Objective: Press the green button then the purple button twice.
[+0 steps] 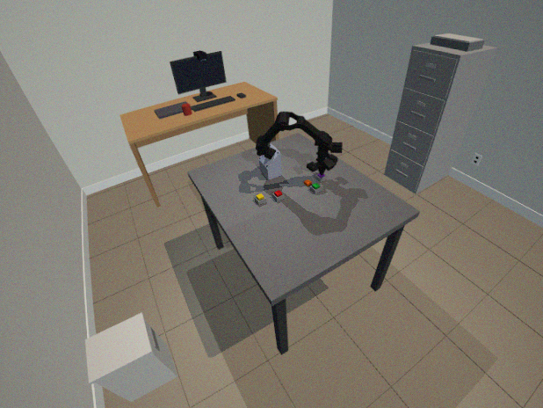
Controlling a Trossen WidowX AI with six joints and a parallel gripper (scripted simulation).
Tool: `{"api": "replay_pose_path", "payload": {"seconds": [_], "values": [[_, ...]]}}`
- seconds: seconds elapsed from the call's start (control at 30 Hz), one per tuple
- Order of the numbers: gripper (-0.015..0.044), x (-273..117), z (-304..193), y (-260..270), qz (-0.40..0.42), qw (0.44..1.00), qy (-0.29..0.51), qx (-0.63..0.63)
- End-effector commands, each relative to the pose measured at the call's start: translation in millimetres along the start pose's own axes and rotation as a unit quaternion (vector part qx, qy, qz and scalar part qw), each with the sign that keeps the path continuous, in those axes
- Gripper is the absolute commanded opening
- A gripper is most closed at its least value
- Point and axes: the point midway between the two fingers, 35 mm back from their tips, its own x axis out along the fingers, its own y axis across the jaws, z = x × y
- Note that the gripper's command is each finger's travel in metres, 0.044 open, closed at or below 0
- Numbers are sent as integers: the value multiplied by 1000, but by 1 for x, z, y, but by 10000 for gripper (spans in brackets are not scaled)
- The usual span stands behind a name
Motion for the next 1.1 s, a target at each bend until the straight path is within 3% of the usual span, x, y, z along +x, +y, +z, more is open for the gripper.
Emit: {"api": "replay_pose_path", "payload": {"seconds": [0.0,0.5,0.63,1.07], "values": [[20,3,-2,-2,-4,1000,2,-4],[20,3,-2,-2,-4,1000,2,-4],[20,-31,-2,-1,-3,1000,2,-4],[20,-19,-2,-1,-3,1000,2,-4]]}}
